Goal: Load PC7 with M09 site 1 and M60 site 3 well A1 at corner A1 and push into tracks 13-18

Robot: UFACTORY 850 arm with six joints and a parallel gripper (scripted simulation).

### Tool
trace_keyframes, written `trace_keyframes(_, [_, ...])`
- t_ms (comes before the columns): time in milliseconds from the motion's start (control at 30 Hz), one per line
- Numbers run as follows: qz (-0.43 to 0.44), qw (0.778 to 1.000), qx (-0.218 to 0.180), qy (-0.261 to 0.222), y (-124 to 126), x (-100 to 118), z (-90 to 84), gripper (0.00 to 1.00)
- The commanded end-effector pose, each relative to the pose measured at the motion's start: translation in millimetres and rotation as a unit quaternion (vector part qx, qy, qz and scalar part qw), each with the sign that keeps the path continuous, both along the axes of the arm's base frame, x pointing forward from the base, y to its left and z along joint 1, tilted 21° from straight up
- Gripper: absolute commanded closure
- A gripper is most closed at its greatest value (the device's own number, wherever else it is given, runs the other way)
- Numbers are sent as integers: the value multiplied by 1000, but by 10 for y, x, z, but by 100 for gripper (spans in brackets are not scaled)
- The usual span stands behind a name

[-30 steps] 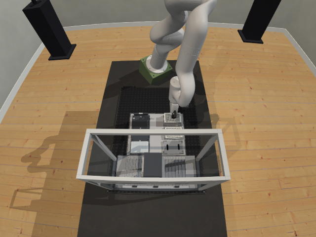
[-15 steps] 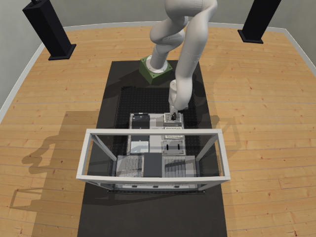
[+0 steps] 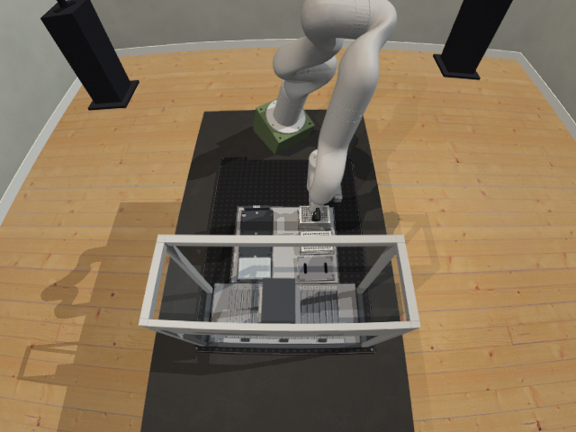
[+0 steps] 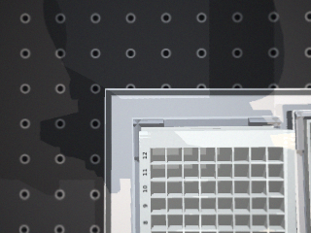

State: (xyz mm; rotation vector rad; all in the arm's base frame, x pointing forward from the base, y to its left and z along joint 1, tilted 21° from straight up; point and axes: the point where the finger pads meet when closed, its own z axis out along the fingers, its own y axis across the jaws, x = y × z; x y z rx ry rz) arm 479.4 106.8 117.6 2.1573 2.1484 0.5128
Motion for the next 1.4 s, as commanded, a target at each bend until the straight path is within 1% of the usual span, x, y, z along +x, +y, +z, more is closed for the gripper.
trace_keyframes(0, [-1,1000,1,-13,5,10,-12,0])
trace_keyframes(333, [-1,1000,1,-13,5,9,-12,0])
trace_keyframes(1367, [-1,1000,1,-13,40,62,-181,0])
